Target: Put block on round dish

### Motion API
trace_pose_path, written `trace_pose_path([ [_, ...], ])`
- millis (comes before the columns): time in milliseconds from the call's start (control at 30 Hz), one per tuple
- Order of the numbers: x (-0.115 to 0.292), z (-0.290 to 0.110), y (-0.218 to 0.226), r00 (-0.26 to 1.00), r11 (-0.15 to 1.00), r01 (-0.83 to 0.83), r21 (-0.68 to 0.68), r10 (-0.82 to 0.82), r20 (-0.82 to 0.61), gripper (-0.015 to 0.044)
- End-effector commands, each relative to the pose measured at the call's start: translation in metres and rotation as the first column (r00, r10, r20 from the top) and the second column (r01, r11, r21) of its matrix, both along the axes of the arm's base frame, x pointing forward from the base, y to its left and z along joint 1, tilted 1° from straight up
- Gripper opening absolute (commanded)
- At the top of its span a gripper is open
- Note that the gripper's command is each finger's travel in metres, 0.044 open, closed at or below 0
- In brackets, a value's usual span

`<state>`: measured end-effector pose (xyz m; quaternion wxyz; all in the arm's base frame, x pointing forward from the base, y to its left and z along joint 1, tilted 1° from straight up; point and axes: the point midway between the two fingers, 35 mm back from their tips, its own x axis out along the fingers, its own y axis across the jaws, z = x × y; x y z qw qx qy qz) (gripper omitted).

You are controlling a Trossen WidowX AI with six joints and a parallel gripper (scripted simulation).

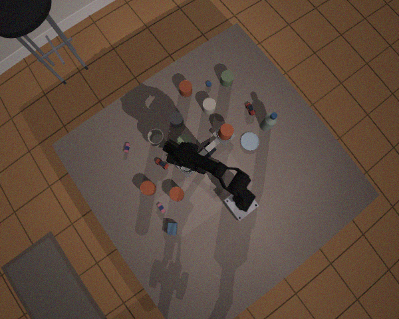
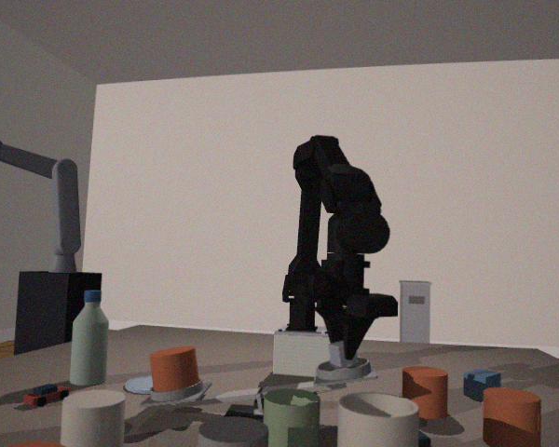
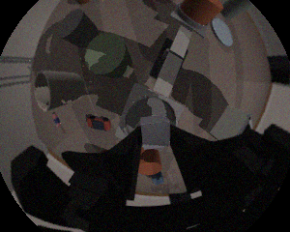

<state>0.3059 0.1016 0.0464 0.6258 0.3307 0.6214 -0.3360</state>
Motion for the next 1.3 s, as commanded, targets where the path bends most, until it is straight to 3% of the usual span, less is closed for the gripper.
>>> trace_pose_path([
  [0,0.003,0.028,0.002,1.000,1.000,-0.005,0.009,0.005,0.018,0.0000],
  [333,-0.001,0.080,0.001,1.000,1.000,-0.005,0.008,0.005,0.017,0.0000],
  [600,0.002,0.077,-0.008,1.000,1.000,-0.012,0.009,0.012,0.019,0.0000],
  [1267,0.023,0.055,-0.100,0.998,0.999,-0.037,0.002,0.037,0.043,0.0000],
])
